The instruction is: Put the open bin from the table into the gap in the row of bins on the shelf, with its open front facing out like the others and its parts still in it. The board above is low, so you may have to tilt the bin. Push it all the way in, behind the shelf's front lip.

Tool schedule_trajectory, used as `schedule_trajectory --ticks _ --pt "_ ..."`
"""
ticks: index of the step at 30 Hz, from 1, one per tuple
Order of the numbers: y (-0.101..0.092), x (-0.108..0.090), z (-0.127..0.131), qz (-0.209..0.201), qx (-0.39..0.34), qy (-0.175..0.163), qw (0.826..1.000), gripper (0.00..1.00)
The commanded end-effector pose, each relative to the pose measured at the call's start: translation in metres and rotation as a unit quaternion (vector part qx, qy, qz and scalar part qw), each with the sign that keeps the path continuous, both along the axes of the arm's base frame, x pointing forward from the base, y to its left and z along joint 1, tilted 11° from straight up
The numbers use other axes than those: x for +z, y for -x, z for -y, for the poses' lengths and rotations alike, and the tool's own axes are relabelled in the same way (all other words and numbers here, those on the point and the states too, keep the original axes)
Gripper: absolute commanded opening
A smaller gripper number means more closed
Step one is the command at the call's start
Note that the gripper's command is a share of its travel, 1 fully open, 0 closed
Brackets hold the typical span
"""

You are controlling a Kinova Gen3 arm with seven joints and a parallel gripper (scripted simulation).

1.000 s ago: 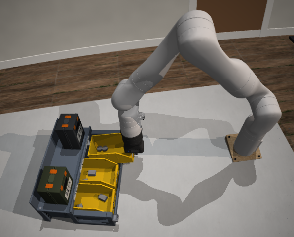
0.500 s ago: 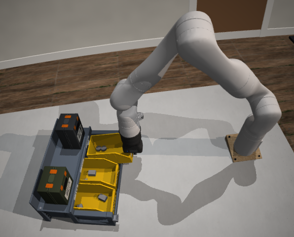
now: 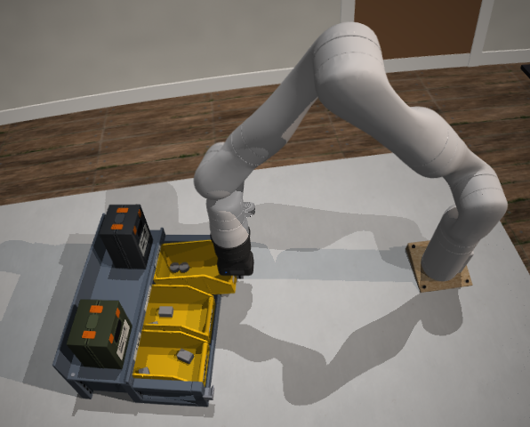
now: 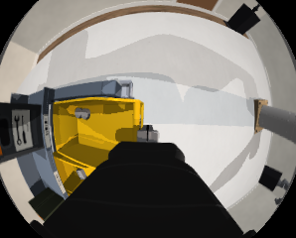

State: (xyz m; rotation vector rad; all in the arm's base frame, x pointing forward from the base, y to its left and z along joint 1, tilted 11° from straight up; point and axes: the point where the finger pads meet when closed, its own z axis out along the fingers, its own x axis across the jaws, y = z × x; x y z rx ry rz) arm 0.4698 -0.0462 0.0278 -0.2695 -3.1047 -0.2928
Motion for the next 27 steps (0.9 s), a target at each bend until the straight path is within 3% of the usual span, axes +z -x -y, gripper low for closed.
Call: schedule_trajectory --ticks 1,27 --pt "-0.003 0.0 0.001 0.001 0.0 0.0 1.0 0.0" --pt "-0.02 0.0 0.004 0.001 0.0 0.0 1.0 0.0"
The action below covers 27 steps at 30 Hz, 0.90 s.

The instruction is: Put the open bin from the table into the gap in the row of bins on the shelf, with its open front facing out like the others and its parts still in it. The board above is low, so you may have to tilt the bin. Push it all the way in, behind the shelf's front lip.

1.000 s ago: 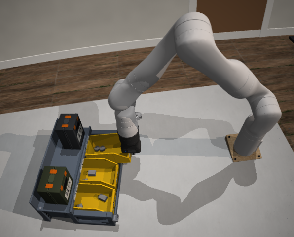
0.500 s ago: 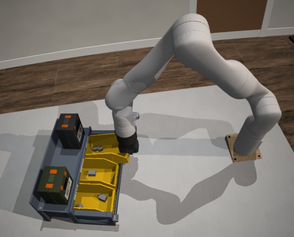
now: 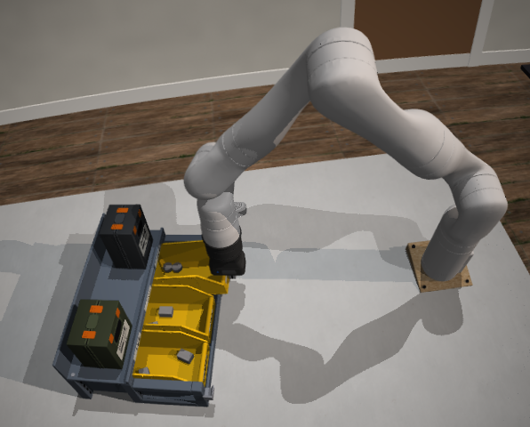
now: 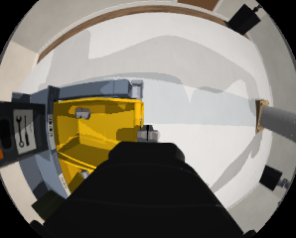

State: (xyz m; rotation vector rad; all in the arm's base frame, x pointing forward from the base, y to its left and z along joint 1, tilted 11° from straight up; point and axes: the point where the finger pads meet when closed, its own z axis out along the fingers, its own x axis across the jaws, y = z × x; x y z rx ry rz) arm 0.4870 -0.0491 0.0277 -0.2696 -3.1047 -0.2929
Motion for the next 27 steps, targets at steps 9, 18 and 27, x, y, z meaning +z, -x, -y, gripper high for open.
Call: schedule_trajectory --ticks 9,18,27 --pt "-0.008 0.0 0.002 0.001 0.0 0.0 1.0 0.0" --pt "-0.014 0.0 0.003 0.001 0.0 0.0 1.0 0.0" --pt "-0.018 0.0 0.003 0.001 0.0 0.0 1.0 0.0"
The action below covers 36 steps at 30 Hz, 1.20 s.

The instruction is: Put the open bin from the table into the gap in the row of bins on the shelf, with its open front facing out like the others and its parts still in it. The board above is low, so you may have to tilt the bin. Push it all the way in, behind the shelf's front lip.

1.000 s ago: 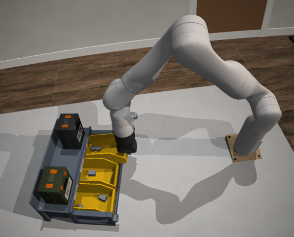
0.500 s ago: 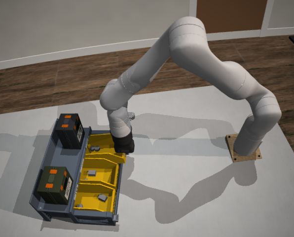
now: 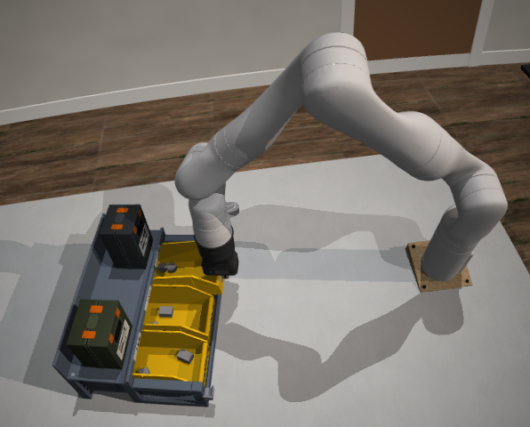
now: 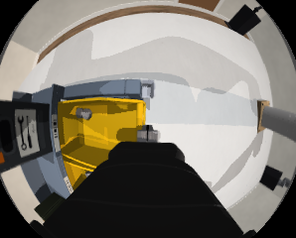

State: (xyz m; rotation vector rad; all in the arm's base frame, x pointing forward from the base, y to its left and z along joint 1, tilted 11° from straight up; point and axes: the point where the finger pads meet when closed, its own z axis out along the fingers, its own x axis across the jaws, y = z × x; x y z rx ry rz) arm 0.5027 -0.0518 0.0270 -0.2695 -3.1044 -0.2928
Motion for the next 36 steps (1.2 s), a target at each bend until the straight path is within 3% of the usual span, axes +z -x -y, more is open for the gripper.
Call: schedule_trajectory --ticks 1,36 --pt "-0.003 0.0 0.001 0.001 0.0 0.0 1.0 0.0" --pt "-0.014 0.0 0.003 0.001 0.0 0.0 1.0 0.0"
